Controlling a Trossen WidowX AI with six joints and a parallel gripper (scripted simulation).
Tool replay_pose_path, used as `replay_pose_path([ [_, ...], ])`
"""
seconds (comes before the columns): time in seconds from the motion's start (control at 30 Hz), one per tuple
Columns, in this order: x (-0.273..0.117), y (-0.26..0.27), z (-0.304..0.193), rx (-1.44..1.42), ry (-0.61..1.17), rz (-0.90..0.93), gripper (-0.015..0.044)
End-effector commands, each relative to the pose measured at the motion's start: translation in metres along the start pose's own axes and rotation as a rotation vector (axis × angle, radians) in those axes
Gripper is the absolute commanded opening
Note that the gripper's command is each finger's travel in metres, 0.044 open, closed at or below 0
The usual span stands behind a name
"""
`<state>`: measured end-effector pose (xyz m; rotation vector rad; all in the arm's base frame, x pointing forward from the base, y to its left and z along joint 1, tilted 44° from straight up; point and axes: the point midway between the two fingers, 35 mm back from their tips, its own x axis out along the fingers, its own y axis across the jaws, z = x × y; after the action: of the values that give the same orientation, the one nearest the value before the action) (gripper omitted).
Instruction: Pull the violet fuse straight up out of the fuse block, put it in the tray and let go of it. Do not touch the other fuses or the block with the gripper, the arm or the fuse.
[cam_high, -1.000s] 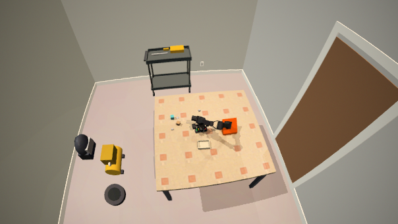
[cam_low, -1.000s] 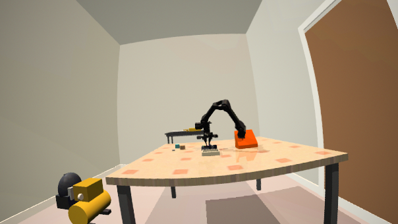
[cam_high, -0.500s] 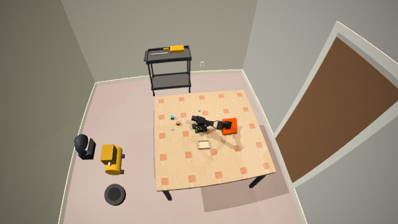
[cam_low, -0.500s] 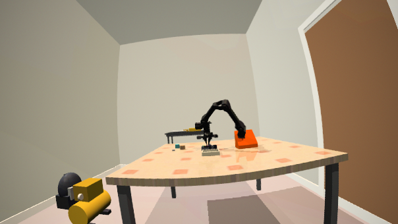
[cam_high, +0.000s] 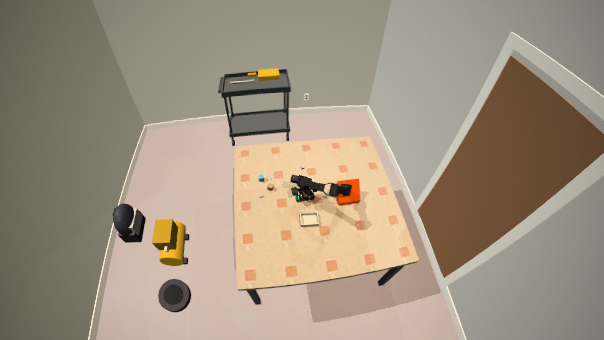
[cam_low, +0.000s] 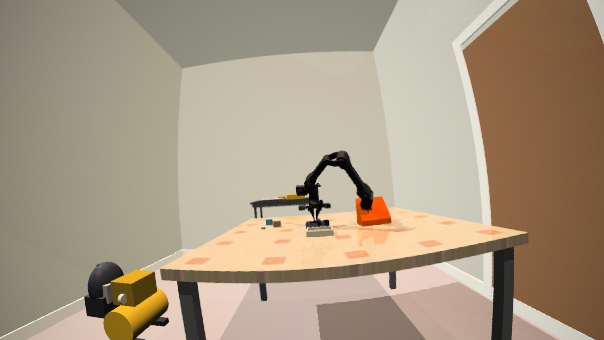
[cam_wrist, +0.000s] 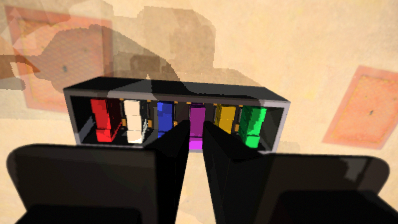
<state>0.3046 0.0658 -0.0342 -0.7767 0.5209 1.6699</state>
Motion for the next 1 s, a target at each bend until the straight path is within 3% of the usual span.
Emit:
replay_pose_path([
  [0.0,-0.003,-0.001,0.000,-0.005,0.003,0.000,0.0000],
  [0.97,-0.017,-0.001,0.000,-0.003,0.002,0.001,0.0000],
])
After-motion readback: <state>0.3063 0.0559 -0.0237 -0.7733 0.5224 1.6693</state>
